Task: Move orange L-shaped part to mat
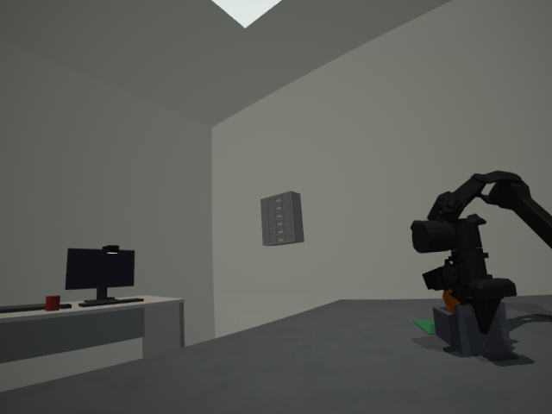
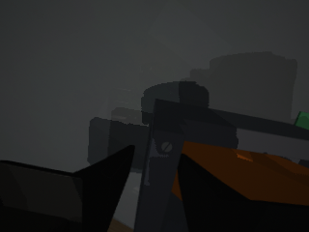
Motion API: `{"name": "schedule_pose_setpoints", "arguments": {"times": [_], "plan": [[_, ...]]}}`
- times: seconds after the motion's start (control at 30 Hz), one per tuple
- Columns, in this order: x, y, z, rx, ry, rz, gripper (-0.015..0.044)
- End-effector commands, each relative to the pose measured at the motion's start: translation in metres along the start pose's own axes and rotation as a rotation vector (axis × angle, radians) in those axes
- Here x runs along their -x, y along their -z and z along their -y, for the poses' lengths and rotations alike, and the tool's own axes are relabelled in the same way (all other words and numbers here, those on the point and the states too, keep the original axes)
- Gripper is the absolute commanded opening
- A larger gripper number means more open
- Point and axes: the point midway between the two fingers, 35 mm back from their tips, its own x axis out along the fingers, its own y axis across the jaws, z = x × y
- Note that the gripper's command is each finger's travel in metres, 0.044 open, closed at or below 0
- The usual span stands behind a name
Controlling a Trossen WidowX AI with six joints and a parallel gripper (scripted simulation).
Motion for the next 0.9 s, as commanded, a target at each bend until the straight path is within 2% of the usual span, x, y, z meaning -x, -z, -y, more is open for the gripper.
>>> {"name": "schedule_pose_setpoints", "arguments": {"times": [0.0, 0.87], "plan": [[-0.003, 0.001, 0.001, 0.006, 0.010, -0.002, 0.0180], [0.009, 0.001, -0.010, 0.006, 0.007, -0.001, 0.0180]]}}
